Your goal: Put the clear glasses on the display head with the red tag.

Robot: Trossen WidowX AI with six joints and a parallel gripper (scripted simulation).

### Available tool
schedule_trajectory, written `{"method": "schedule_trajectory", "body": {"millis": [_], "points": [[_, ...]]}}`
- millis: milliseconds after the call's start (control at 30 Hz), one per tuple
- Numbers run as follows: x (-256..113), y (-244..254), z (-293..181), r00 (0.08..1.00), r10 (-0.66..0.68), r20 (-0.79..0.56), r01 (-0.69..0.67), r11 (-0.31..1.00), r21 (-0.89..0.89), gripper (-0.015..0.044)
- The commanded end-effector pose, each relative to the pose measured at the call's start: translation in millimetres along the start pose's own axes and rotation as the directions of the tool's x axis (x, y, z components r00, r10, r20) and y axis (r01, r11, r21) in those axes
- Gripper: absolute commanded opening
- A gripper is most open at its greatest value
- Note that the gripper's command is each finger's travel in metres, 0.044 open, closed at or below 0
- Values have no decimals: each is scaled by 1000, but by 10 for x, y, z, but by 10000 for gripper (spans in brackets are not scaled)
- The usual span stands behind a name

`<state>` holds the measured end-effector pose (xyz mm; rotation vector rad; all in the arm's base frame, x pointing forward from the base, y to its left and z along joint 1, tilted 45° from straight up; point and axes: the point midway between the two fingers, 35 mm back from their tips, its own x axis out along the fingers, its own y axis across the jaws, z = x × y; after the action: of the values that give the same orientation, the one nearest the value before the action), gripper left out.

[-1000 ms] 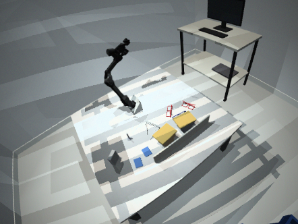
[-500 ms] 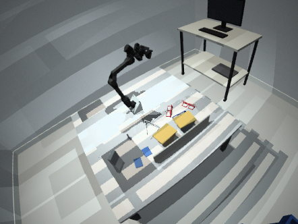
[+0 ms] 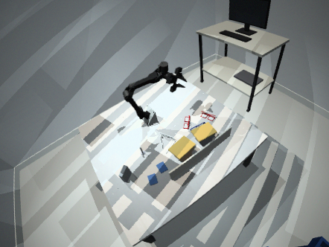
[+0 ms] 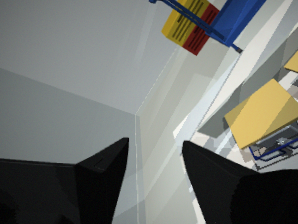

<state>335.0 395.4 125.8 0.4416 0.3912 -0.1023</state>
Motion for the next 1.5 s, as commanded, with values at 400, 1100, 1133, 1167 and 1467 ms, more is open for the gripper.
{"method": "schedule_trajectory", "body": {"millis": [400, 1100, 1133, 1167, 1467], "points": [[850, -2526, 472, 686, -702, -192, 281, 500, -819, 200], [464, -3830, 799, 227, -919, -322, -66, 315, -947, 147], [464, -3830, 799, 227, -919, -322, -66, 315, -947, 121], [464, -3830, 799, 227, -919, -322, -66, 315, -947, 120], [465, -3833, 798, 227, -919, -322, -66, 315, -947, 120]]}}
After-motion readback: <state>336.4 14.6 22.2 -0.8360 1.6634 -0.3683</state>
